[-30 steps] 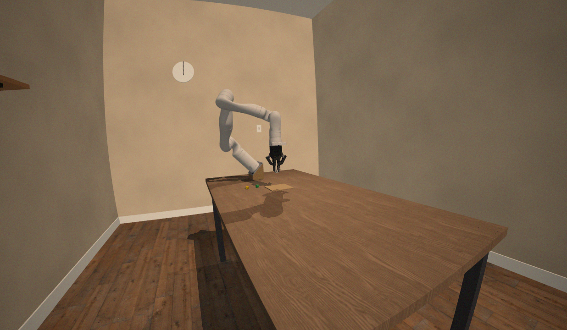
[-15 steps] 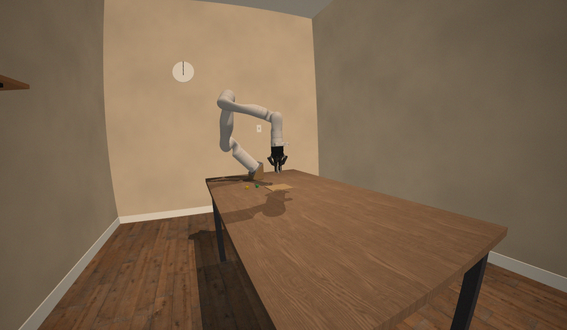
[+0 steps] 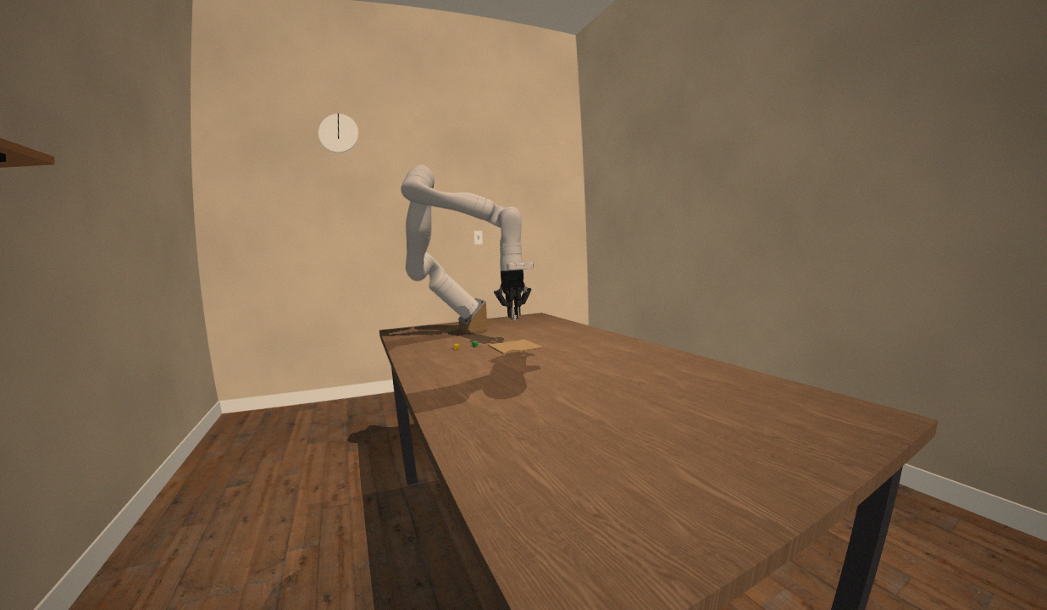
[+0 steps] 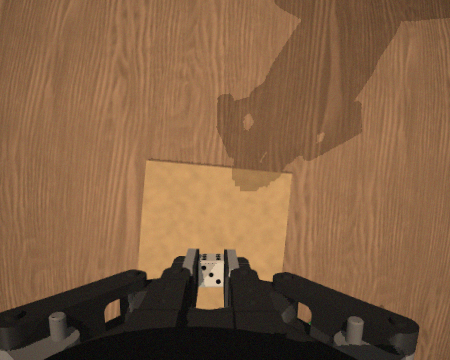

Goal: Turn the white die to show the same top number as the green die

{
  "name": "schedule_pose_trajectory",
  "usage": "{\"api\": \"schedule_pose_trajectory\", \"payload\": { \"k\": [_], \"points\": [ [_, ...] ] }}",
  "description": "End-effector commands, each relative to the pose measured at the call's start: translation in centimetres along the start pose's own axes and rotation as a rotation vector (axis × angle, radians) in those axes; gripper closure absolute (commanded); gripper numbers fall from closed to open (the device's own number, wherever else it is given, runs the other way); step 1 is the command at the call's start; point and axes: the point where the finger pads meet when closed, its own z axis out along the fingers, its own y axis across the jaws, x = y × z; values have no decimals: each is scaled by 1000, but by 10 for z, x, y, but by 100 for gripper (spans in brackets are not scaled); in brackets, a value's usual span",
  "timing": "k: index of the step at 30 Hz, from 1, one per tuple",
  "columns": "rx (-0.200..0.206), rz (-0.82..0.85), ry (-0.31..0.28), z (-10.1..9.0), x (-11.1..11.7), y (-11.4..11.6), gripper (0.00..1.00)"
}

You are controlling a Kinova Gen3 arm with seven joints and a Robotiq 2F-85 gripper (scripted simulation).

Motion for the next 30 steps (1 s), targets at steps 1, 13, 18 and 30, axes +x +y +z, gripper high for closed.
{"api": "schedule_pose_trajectory", "payload": {
  "k": [1,13,18,30],
  "points": [
    [-1,4,30,-1,0,0,89],
    [-2,4,165,-1,-1,0,89],
    [2,2,251,-1,-3,0,89],
    [-3,3,429,0,-4,1,89]
  ]
}}
